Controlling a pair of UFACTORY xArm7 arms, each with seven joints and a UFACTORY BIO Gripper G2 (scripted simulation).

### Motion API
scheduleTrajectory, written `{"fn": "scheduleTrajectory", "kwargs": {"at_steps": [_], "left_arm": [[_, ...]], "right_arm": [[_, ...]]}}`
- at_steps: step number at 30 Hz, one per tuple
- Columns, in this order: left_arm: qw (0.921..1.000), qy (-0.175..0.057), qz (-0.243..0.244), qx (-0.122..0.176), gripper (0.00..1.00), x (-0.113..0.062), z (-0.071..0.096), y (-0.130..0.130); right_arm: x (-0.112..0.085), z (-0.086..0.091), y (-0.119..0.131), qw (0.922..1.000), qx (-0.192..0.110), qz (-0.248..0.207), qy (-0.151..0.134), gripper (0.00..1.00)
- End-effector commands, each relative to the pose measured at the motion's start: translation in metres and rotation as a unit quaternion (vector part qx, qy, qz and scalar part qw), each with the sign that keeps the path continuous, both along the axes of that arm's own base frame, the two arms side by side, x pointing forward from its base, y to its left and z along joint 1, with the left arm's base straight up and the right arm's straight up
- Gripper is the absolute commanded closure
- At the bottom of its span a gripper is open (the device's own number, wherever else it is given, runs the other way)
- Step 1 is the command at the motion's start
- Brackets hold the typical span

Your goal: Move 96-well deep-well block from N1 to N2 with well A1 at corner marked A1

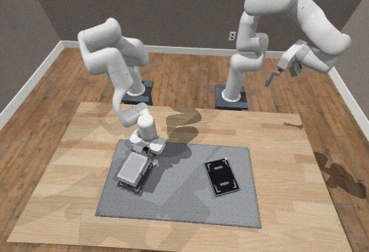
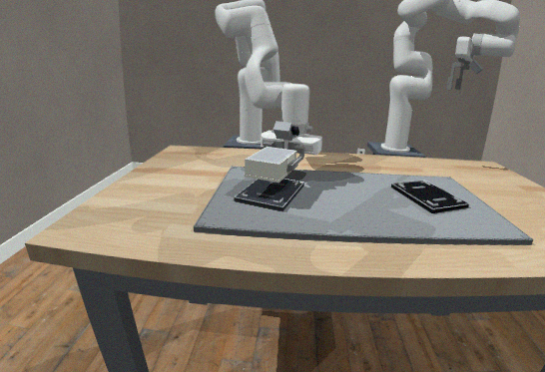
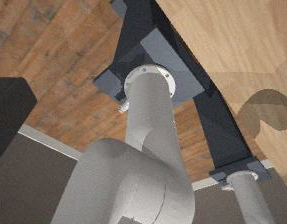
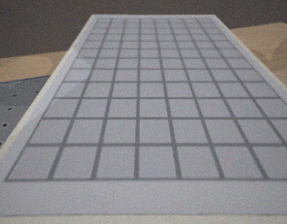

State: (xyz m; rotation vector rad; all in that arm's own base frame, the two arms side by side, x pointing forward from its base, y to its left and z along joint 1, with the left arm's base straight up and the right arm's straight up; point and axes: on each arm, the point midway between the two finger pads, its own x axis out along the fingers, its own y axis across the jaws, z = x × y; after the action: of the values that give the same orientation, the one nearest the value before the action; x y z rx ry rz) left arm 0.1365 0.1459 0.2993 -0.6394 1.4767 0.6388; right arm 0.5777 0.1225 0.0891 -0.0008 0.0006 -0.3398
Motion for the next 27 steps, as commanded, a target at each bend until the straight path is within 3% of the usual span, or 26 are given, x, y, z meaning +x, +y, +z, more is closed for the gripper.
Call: {"fn": "scheduleTrajectory", "kwargs": {"at_steps": [1,18,27], "left_arm": [[1.0,-0.001,0.0,0.001,0.0,0.0,0.001,0.0],[1.0,-0.001,0.0,0.001,0.0,0.0,0.001,0.0],[1.0,-0.001,0.0,0.001,0.0,0.0,0.001,0.0]], "right_arm": [[0.001,0.01,0.001,1.0,0.001,0.0,-0.003,1.0],[0.001,0.035,0.001,1.0,0.001,0.0,-0.003,1.0],[0.001,0.035,0.001,1.0,0.001,0.0,-0.003,1.0]]}}
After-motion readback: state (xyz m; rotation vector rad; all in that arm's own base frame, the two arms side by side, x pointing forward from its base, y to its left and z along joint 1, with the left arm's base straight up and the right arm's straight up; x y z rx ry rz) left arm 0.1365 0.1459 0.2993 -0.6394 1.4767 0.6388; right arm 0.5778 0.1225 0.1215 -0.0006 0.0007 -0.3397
